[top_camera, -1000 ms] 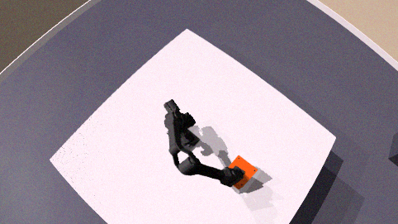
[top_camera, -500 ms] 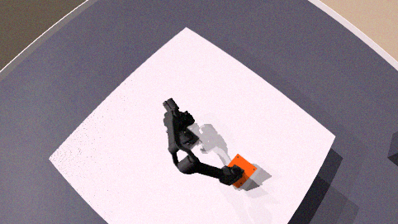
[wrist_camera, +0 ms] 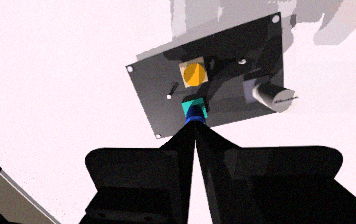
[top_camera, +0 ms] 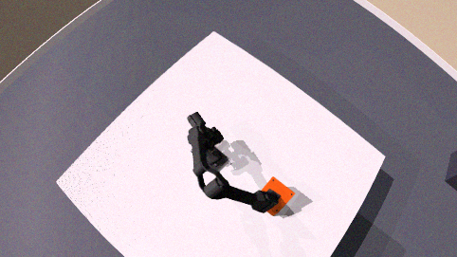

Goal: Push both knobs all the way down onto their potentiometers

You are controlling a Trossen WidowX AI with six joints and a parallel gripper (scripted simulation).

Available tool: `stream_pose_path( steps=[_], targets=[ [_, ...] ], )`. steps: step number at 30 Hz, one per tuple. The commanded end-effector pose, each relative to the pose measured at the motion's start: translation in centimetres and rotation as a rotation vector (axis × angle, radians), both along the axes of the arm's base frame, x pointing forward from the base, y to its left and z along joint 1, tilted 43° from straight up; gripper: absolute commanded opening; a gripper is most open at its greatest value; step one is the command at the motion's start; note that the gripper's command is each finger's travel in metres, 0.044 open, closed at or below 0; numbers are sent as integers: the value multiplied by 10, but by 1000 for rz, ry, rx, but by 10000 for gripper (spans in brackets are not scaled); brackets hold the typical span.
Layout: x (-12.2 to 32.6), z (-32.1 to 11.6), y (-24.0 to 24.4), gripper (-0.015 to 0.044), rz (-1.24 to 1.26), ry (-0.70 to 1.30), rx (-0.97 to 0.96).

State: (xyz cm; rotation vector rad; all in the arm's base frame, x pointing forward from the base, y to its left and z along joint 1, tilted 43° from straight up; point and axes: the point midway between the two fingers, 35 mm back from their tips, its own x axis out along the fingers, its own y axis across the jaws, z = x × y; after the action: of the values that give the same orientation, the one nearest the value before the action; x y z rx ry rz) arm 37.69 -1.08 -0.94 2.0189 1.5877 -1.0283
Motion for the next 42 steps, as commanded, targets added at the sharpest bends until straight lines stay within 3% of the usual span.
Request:
stream_pose_path(
  steps=[1, 17, 28, 34, 42],
  targets=[
    [1, -3, 4, 0, 27, 3, 2],
    [-1, 15, -12, 0, 27, 3, 2],
    [-7, 20, -14, 289, -19, 15, 7],
    [-61, 20, -25, 440, 6, 12, -3],
    [-160, 17, -24, 440, 27, 12, 1]
  ],
)
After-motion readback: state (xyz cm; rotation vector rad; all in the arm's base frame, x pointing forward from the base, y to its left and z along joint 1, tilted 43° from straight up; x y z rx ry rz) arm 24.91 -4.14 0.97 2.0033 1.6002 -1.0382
